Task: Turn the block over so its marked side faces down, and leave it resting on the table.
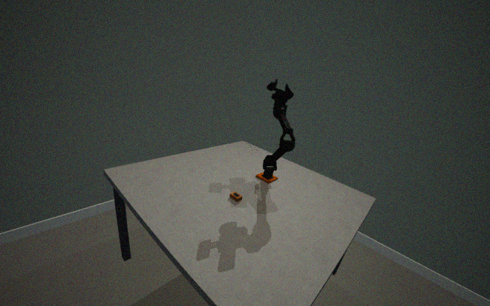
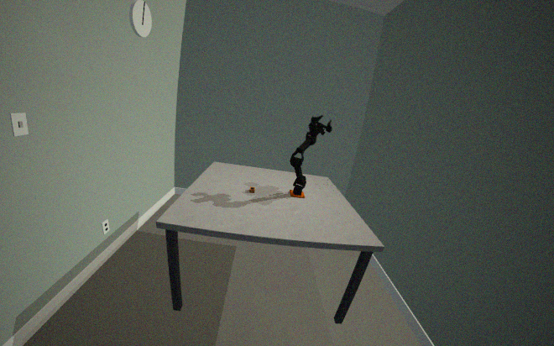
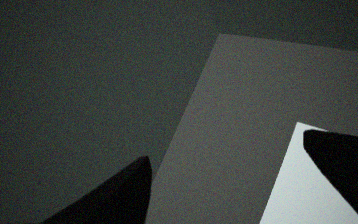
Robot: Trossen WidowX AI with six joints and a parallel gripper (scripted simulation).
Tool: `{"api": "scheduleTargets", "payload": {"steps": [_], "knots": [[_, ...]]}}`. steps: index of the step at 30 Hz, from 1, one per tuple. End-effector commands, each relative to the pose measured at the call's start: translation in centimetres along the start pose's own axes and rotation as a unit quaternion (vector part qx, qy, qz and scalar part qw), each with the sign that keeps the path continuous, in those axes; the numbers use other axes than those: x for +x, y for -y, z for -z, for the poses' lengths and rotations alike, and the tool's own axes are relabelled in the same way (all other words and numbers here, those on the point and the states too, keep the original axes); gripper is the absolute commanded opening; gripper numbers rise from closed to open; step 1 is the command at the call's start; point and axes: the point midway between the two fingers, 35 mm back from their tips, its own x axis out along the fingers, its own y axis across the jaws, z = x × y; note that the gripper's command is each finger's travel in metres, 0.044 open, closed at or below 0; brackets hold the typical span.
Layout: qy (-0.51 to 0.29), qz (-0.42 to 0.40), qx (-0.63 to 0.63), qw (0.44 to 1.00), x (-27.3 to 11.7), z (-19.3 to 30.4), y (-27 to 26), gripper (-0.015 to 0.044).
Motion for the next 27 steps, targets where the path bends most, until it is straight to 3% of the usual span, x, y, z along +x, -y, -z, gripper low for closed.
{"api": "scheduleTargets", "payload": {"steps": [1,8,15,27], "knots": [[0.004,0.002,0.005,1.000,0.0,-0.2,0.1,0.0426],[0.155,0.050,0.203,0.966,0.4,-8.2,5.2,0.0440],[0.309,0.102,0.342,0.882,-2.8,-14.7,13.1,0.0440],[0.501,0.111,0.488,0.706,-10.6,-18.7,23.2,0.0440]]}}
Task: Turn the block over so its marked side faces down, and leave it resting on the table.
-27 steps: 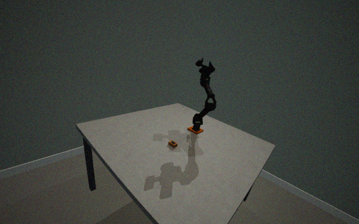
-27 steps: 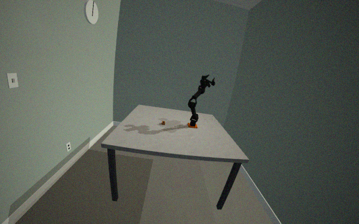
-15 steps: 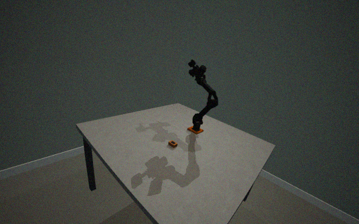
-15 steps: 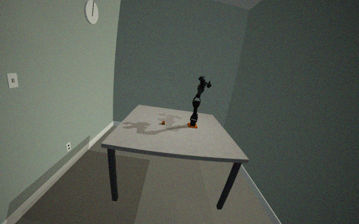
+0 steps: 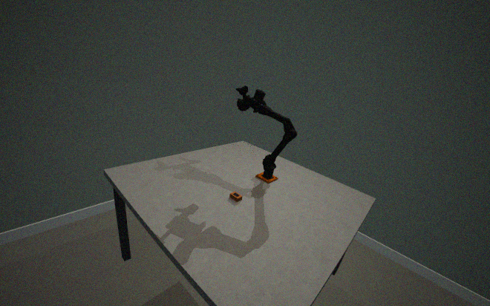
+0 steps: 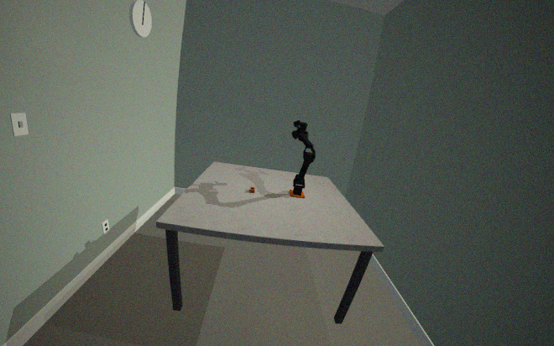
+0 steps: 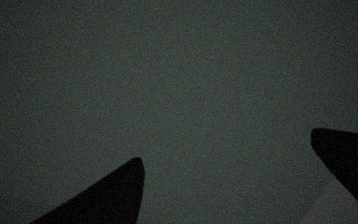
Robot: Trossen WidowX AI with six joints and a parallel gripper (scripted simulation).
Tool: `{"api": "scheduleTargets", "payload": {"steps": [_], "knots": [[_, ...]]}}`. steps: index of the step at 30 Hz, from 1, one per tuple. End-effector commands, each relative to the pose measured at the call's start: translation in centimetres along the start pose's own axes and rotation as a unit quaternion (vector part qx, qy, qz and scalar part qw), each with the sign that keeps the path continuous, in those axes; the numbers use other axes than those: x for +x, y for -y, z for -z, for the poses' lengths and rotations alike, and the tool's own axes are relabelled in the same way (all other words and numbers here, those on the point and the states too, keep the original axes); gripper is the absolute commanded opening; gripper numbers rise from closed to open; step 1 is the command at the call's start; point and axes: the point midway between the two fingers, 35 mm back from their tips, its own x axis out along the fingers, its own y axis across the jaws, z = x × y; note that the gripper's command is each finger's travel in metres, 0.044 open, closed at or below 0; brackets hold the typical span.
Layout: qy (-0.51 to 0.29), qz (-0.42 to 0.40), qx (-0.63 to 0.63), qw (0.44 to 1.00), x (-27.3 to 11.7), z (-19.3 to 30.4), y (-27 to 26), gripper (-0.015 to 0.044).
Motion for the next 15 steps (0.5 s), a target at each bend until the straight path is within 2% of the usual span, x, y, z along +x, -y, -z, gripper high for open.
{"api": "scheduleTargets", "payload": {"steps": [1,8,15], "knots": [[0.065,-0.011,0.063,0.996,0.7,-4.1,0.2,0.0440],[0.207,-0.076,0.190,0.957,0.2,-14.4,0.6,0.0440],[0.339,-0.191,0.292,0.874,-3.9,-25.7,1.4,0.0440]]}}
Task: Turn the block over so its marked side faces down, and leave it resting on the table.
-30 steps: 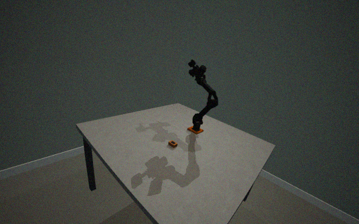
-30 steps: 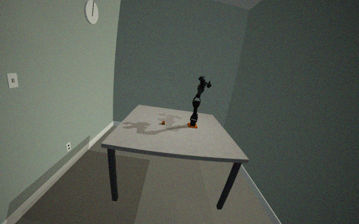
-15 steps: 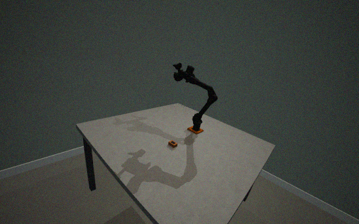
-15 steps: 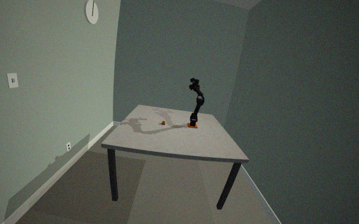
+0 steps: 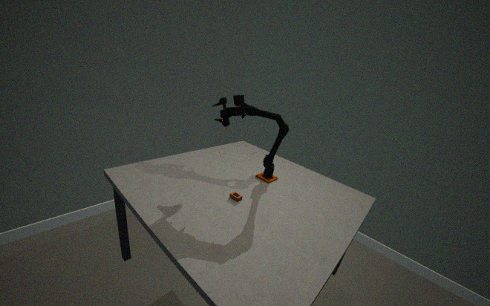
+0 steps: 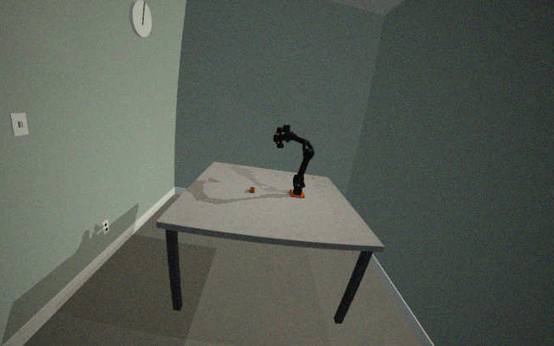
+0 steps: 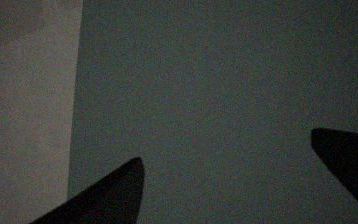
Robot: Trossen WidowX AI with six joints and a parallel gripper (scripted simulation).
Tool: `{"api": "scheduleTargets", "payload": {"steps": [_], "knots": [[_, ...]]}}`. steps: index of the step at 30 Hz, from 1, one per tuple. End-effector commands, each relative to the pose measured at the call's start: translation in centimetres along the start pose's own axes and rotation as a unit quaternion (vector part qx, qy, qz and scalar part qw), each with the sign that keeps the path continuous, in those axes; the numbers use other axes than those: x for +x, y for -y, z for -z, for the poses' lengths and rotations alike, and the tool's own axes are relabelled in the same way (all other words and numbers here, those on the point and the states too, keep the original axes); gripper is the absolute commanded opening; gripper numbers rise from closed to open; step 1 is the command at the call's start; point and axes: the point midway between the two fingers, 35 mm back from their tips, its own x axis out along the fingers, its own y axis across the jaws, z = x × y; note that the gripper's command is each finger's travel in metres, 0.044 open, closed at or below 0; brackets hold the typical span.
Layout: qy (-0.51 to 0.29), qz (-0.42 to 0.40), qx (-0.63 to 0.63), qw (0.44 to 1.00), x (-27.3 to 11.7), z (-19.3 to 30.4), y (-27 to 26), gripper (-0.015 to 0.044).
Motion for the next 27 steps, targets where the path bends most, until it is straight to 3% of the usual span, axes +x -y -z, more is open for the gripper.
{"api": "scheduleTargets", "payload": {"steps": [1,7,14,20,27], "knots": [[0.065,-0.071,0.067,0.993,1.0,-5.9,-2.8,0.0440],[0.123,-0.211,0.157,0.957,0.5,-15.0,-8.5,0.0440],[0.124,-0.377,0.221,0.891,-3.6,-24.3,-15.6,0.0440],[0.066,-0.502,0.238,0.829,-9.6,-30.2,-21.9,0.0440],[-0.064,-0.597,0.219,0.769,-18.8,-34.0,-29.1,0.0440]]}}
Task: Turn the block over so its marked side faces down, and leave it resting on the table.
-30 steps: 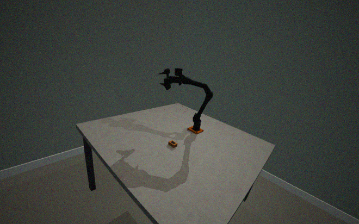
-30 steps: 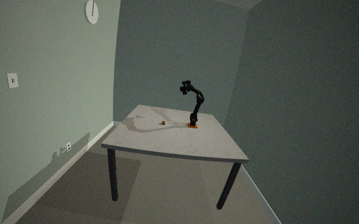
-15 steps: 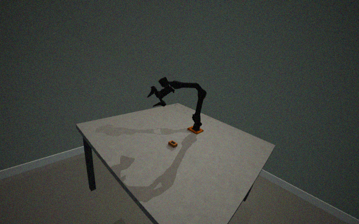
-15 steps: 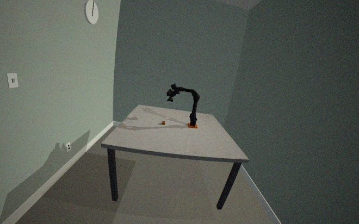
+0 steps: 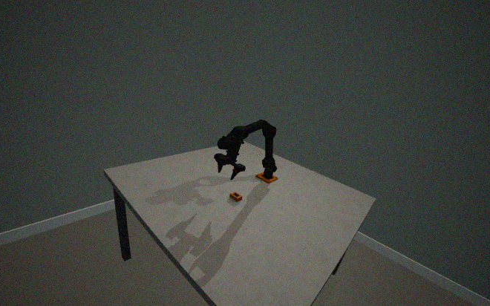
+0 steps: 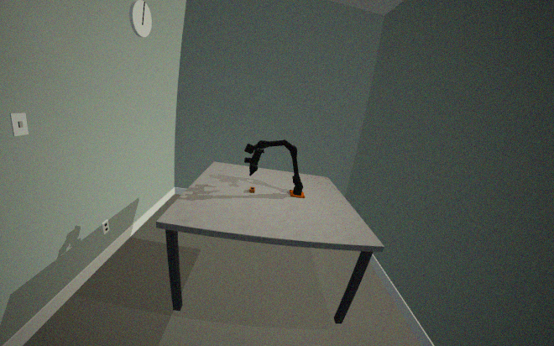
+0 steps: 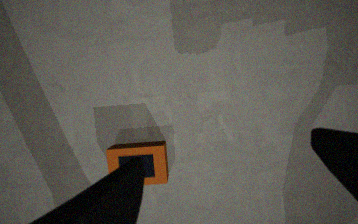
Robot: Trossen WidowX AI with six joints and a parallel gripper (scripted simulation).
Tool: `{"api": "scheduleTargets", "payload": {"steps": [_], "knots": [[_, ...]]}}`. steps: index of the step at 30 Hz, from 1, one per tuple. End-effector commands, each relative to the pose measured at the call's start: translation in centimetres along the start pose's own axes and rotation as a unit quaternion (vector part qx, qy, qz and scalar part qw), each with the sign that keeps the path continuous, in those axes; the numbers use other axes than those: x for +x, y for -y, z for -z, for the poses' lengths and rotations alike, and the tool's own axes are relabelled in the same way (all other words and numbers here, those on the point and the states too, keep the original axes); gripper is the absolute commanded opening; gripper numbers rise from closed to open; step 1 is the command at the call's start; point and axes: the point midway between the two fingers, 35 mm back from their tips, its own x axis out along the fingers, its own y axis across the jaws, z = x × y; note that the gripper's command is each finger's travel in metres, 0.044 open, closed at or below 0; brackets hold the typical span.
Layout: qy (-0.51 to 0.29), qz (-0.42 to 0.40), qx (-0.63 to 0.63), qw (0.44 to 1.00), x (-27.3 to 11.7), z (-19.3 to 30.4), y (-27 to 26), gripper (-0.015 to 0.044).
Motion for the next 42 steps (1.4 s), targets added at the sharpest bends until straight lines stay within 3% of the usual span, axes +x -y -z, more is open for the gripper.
{"api": "scheduleTargets", "payload": {"steps": [1,4,10,14,42], "knots": [[-0.078,-0.027,0.036,0.996,1.6,1.5,-6.2,0.0440],[-0.111,-0.028,0.050,0.992,2.1,2.6,-7.8,0.0440],[-0.111,-0.028,0.050,0.992,2.3,2.6,-7.8,0.0440],[-0.111,-0.028,0.050,0.992,5.3,3.3,-7.6,0.0440],[-0.111,-0.028,0.050,0.992,9.7,4.3,-7.9,0.0440]]}}
